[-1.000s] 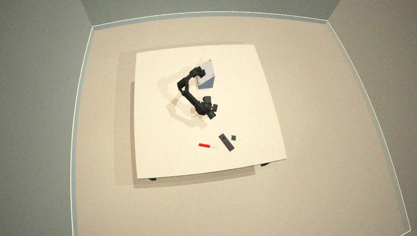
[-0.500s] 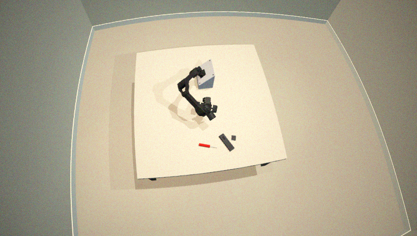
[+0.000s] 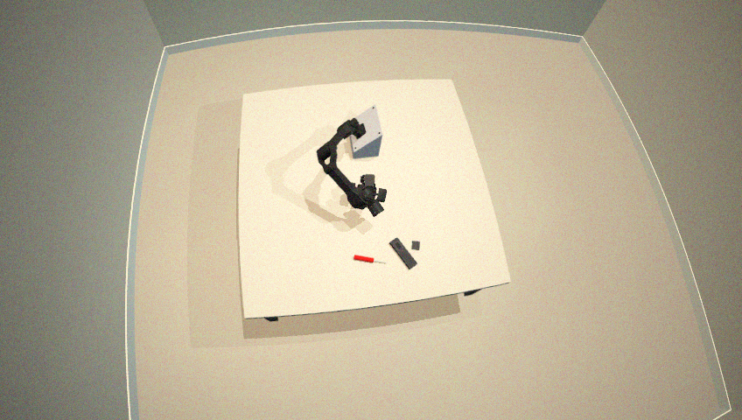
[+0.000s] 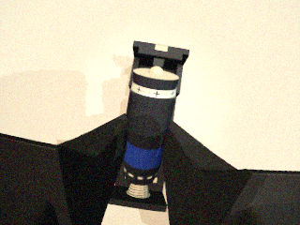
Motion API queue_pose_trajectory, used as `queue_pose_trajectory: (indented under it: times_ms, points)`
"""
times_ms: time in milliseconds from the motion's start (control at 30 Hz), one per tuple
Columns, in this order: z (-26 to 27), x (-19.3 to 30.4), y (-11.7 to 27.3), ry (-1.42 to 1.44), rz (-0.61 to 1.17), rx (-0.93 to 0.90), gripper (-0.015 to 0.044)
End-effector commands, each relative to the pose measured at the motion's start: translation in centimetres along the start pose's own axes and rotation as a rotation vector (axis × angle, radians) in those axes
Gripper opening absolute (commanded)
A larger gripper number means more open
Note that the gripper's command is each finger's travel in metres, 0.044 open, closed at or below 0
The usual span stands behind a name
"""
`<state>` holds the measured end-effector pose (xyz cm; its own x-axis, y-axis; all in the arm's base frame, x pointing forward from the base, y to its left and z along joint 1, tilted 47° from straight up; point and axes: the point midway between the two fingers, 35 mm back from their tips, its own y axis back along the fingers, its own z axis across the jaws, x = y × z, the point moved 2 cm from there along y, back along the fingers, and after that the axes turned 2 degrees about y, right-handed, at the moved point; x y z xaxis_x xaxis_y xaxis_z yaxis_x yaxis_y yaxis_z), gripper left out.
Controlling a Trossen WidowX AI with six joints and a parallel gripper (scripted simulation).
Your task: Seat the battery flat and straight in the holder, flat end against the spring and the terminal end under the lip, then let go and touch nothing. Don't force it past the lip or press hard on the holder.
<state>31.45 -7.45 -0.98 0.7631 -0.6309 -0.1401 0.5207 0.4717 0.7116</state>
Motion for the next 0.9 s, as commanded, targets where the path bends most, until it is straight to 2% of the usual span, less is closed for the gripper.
queue_pose_trajectory:
  times_ms: [0,867]
  points:
    - [-0.06,0.41,0.15,0.0,0.007,0.002,0.0072]
    - [-0.46,0.15,-0.5,0.005,0.142,0.003,0.0072]
